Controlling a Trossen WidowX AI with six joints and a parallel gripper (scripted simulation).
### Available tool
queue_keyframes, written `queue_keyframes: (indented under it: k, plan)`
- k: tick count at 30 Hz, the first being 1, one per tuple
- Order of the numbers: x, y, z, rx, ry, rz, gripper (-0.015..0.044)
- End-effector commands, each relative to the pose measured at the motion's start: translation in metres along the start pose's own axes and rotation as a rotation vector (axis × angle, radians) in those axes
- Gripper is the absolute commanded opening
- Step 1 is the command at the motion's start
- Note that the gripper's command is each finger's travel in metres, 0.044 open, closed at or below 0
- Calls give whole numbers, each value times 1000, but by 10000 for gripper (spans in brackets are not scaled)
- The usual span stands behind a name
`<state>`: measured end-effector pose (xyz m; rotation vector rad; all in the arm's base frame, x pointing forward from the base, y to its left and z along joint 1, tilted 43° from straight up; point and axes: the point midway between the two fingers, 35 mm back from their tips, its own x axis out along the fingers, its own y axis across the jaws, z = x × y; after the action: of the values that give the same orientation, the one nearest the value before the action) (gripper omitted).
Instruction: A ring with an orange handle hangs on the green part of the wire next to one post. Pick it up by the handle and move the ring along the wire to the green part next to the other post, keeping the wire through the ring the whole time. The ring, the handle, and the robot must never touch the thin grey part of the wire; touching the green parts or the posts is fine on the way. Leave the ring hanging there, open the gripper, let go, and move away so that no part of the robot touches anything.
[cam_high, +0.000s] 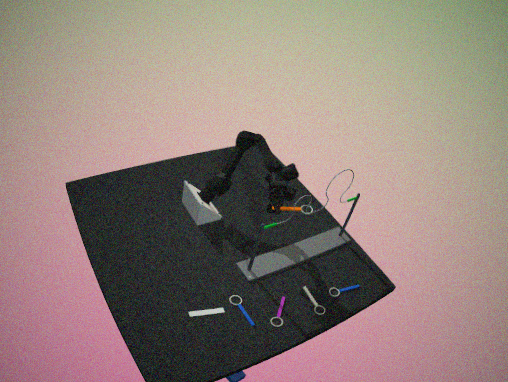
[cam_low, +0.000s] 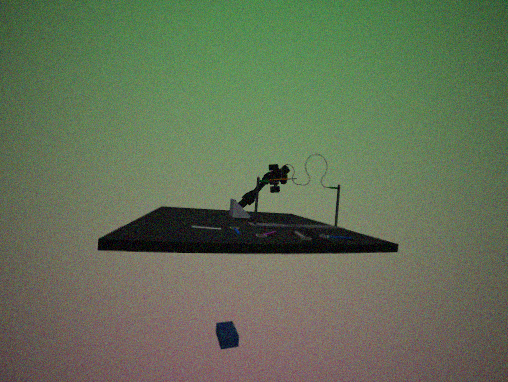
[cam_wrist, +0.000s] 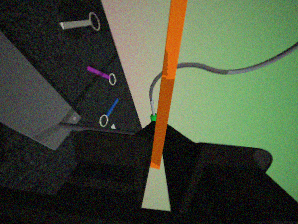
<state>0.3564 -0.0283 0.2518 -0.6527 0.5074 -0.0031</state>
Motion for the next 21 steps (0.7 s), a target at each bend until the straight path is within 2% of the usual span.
queue_keyframes:
  k: [1, 21]
  plan:
    - [-3, -15, 1, -73, 10, -50, -150]
    - [-14, -56, 11, -270, 36, -162, -150]
